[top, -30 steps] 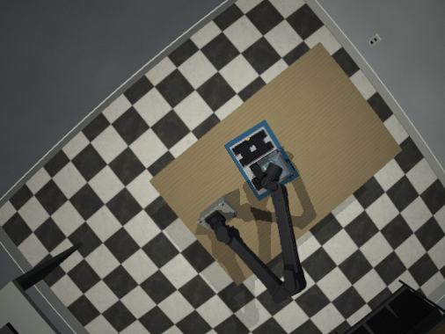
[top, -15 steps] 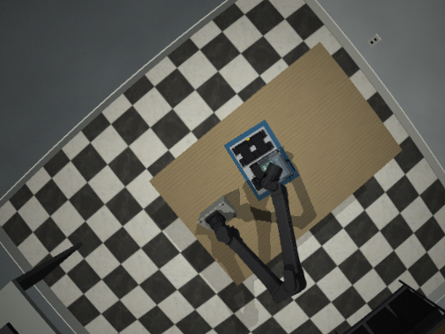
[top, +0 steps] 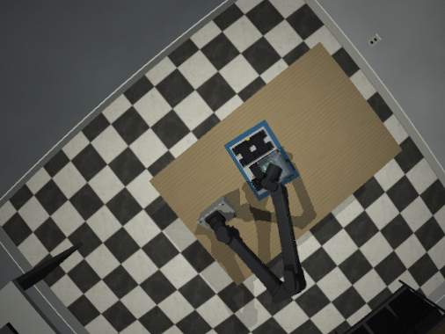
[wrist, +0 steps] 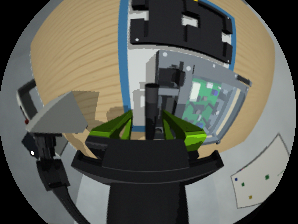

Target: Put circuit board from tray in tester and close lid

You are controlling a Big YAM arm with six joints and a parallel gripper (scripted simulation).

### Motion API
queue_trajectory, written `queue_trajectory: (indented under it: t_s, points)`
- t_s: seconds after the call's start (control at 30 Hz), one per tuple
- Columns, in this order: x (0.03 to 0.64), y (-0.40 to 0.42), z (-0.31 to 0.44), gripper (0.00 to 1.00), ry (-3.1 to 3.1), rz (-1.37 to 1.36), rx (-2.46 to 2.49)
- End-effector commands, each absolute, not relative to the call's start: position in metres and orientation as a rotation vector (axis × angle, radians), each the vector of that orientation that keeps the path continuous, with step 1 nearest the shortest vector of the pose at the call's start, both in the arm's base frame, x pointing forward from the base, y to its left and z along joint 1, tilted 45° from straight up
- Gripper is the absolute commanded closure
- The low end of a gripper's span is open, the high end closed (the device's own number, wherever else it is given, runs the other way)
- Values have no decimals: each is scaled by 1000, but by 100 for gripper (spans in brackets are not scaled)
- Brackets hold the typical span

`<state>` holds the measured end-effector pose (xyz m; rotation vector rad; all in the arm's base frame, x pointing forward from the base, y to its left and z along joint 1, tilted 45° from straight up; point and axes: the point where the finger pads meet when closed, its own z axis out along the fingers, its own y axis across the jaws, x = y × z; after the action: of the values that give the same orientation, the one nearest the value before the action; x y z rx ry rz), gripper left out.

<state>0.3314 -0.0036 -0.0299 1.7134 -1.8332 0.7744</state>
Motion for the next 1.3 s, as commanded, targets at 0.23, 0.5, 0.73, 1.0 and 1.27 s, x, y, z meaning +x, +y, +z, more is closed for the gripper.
queue_trajectory:
  t_s: [0.23, 0.5, 0.73, 1.0, 1.27]
  points:
    - [354, 28, -3, 52, -1886, 830, 1742]
    - [353, 46, 14, 52, -1888, 829, 1746]
    - [352, 63, 31, 52, -1892, 828, 1748]
    - [351, 75, 43, 52, -1893, 827, 1749]
    - [350, 85, 53, 52, -1896, 827, 1751]
